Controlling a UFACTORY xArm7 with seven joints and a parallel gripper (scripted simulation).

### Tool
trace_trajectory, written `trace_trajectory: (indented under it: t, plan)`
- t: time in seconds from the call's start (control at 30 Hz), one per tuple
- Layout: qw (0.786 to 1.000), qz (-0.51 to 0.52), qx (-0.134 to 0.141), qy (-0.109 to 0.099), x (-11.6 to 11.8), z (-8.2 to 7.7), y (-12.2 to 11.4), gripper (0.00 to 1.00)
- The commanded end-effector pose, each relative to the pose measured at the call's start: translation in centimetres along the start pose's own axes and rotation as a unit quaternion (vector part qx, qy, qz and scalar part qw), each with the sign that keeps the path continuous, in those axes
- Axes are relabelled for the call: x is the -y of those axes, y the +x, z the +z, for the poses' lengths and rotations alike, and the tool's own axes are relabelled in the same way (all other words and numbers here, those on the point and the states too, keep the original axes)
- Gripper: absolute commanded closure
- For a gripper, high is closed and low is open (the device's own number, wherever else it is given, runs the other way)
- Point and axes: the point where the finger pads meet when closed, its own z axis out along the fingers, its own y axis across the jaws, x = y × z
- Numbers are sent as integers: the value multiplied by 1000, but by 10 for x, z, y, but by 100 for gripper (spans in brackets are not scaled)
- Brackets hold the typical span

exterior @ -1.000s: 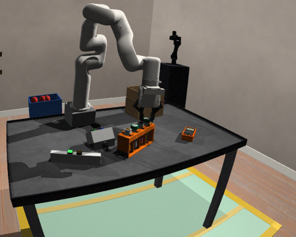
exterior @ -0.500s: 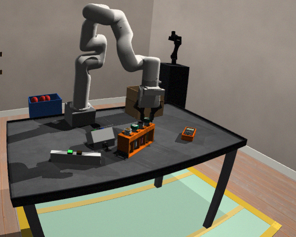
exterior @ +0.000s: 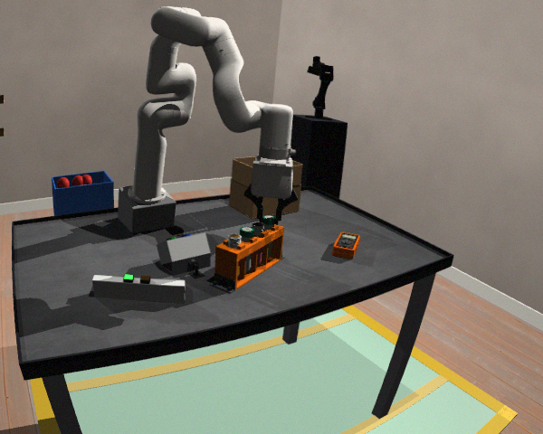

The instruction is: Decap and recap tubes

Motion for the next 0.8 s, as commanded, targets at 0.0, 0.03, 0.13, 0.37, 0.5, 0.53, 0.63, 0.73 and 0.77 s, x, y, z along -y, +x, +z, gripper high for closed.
trace_trajectory:
  t: [0.0, 0.03, 0.13, 0.37, 0.5, 0.53, 0.63, 0.73, 0.77]
  plan:
    - [990, 139, -11, -1, 1, -1, 0, 100]
    - [987, 161, -11, -1, 1, 0, 0, 100]
    - [974, 228, -11, 0, 1, 0, 0, 100]
    - [934, 357, -12, 1, 1, 0, 0, 100]
    - [899, 439, -10, 3, 1, 0, 0, 100]
    - [888, 459, -10, 3, 1, 0, 0, 100]
    - [856, 517, -9, 4, 1, 0, 0, 100]
    - [832, 555, -9, 4, 1, 0, 0, 100]
    - [832, 555, -9, 4, 1, 0, 0, 100]
